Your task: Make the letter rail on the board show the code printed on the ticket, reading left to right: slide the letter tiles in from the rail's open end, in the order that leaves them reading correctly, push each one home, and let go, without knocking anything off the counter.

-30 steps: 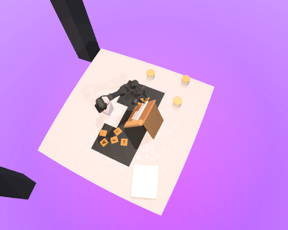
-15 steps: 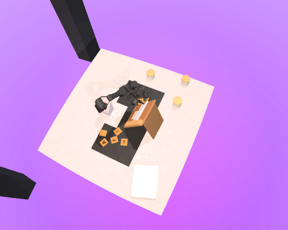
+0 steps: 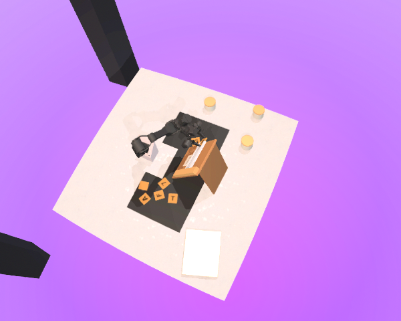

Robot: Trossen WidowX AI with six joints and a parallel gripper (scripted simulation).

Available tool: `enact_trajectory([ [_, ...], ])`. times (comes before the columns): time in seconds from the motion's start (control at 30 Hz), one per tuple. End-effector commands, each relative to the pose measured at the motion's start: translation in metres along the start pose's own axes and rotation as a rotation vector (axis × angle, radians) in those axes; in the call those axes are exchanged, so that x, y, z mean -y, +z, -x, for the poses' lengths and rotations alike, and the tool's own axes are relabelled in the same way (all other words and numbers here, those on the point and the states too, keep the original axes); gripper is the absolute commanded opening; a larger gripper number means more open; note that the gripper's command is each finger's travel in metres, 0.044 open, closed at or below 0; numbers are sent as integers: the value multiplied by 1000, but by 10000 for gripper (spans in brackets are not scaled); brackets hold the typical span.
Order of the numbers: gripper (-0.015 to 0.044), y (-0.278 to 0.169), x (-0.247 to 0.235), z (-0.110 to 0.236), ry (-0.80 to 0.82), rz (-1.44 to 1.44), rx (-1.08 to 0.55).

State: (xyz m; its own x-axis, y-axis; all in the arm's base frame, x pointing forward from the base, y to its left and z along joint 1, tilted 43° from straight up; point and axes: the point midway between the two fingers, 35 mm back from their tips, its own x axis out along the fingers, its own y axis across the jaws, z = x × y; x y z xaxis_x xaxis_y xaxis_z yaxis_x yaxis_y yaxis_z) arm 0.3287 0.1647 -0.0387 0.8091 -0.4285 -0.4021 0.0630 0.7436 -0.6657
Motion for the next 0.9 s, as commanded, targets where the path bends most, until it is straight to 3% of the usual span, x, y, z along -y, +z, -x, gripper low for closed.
enact_trajectory([
  [0.0,0,-1,2,0,3,4,-2],
  [0.87,0,-1,15,0,3,5,-2],
])
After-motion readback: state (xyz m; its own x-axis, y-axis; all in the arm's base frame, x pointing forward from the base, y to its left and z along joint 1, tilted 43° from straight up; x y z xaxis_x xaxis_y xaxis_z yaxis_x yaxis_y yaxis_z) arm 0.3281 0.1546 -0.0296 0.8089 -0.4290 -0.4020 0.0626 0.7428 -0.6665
